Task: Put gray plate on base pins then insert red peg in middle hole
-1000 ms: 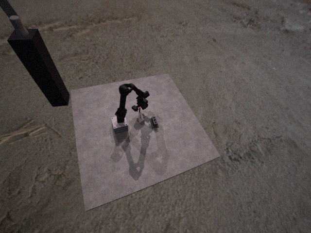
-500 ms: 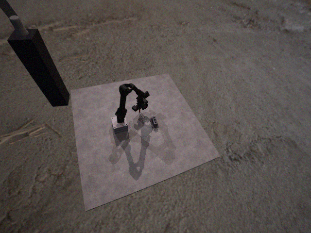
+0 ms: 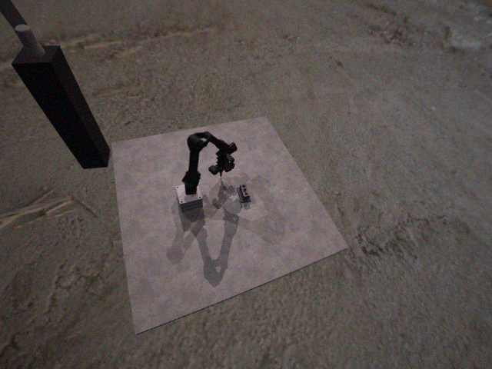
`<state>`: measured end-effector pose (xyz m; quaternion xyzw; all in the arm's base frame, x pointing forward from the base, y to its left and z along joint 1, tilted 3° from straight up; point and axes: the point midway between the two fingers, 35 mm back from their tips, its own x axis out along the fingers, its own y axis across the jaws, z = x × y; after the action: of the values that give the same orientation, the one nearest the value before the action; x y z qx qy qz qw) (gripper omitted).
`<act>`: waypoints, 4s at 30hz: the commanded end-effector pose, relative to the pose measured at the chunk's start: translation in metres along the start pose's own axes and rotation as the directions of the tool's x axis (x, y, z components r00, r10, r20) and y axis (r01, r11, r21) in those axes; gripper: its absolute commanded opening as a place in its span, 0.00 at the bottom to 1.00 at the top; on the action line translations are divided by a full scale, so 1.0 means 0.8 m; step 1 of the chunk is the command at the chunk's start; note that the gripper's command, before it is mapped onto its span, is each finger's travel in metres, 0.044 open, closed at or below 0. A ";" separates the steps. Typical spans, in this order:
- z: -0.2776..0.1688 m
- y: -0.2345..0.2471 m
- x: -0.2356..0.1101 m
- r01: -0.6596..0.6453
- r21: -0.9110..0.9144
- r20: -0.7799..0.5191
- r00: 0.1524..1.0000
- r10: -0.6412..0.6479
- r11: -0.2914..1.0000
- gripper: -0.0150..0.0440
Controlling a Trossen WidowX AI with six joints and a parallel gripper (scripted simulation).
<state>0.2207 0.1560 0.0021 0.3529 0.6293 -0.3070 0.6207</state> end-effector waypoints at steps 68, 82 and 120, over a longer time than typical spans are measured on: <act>0.174 0.040 -0.078 -0.014 -0.003 0.022 1.000 0.015 1.000 0.25; 0.229 0.030 -0.078 -0.014 -0.002 0.023 1.000 0.014 1.000 0.25; 0.270 0.018 -0.078 -0.014 -0.002 0.024 1.000 0.014 1.000 0.25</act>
<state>0.3536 -0.0184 0.0581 0.3537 0.6160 -0.3077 0.6330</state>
